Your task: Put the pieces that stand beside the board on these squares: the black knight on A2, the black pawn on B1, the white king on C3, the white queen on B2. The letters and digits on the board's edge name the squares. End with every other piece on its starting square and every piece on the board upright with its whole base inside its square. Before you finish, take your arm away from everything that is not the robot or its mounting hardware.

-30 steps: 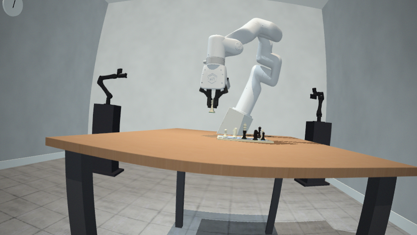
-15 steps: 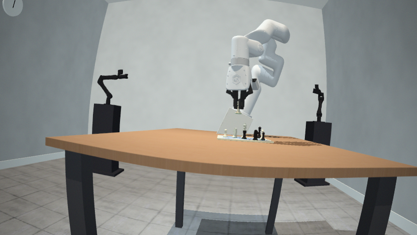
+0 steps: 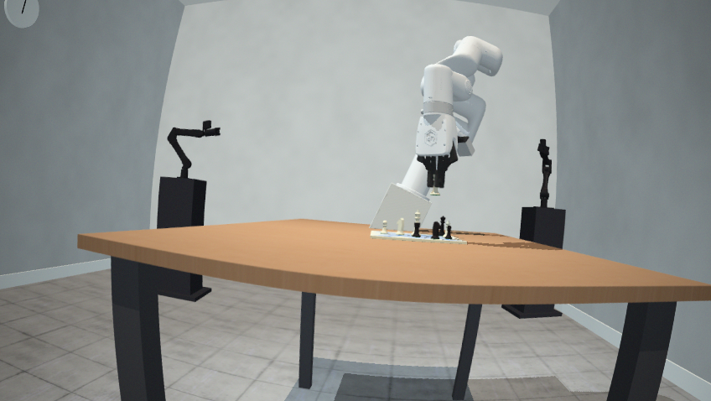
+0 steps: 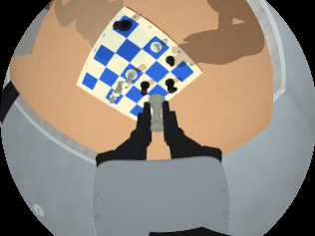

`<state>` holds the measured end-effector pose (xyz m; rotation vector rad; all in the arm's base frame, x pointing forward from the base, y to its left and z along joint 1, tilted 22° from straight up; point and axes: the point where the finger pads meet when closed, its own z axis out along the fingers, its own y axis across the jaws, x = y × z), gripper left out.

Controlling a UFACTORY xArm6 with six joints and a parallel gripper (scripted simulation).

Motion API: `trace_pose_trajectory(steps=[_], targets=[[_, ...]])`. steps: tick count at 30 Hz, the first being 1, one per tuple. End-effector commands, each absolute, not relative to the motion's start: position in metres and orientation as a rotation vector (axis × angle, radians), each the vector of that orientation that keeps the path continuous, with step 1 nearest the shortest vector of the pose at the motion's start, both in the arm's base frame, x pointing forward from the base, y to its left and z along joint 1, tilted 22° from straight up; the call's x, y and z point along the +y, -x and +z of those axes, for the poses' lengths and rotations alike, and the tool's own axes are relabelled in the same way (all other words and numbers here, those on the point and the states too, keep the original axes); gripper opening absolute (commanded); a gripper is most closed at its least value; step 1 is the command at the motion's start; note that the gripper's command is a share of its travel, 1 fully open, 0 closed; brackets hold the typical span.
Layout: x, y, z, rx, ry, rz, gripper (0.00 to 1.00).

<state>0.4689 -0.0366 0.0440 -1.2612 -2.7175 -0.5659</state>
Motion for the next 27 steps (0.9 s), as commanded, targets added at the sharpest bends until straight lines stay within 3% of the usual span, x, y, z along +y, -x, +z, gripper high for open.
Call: trace_pose_trajectory(steps=[1,27], targets=[[-0.036,-0.47,0.046,-2.719,1.268,-0.561,0.0],[-0.009,-0.477,-0.021,-2.719,1.269,-0.558,0.0]])
